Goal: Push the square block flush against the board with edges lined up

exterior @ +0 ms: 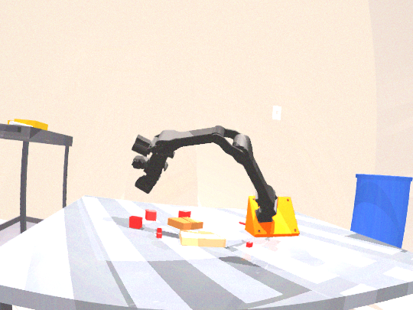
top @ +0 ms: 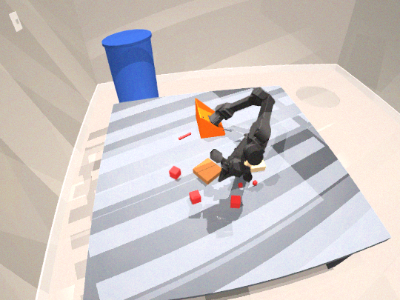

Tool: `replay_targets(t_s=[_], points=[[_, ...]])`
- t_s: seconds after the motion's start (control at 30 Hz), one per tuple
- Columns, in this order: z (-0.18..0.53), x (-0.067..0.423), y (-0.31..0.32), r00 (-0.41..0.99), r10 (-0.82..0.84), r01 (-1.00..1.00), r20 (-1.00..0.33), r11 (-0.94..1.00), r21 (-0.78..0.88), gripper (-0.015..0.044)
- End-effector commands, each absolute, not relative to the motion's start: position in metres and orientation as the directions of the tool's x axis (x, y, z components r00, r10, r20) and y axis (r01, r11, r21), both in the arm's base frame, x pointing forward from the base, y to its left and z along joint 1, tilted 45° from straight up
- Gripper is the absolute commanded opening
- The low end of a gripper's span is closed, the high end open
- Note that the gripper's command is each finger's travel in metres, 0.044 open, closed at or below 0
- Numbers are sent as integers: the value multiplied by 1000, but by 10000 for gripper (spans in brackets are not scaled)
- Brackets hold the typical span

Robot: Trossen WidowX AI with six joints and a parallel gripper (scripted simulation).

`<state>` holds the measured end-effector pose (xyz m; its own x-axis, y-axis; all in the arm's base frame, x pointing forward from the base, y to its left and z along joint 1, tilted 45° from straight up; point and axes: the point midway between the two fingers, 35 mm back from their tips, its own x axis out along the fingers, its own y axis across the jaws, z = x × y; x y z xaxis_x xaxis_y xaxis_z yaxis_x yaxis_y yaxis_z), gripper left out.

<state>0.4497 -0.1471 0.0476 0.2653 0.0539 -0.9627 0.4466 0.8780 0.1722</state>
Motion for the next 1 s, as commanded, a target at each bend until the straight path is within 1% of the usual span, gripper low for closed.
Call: replay_targets(t_s=[0.0, 0.23, 0.47, 0.67, 0.87, 0.97], points=[[24, 434, -153, 208, 125, 474, -970, 855, 212, 0], [-17, 401, -164, 120, 269, 566, -956, 773, 289, 0], [-51, 367, -171, 69, 418, 673, -906, 651, 352, 0], [-74, 339, -173, 58, 542, 761, -838, 519, 389, 0], [-92, 312, -172, 78, 655, 837, -752, 366, 406, 0], [-96, 306, -172, 87, 680, 854, -728, 326, 407, 0]])
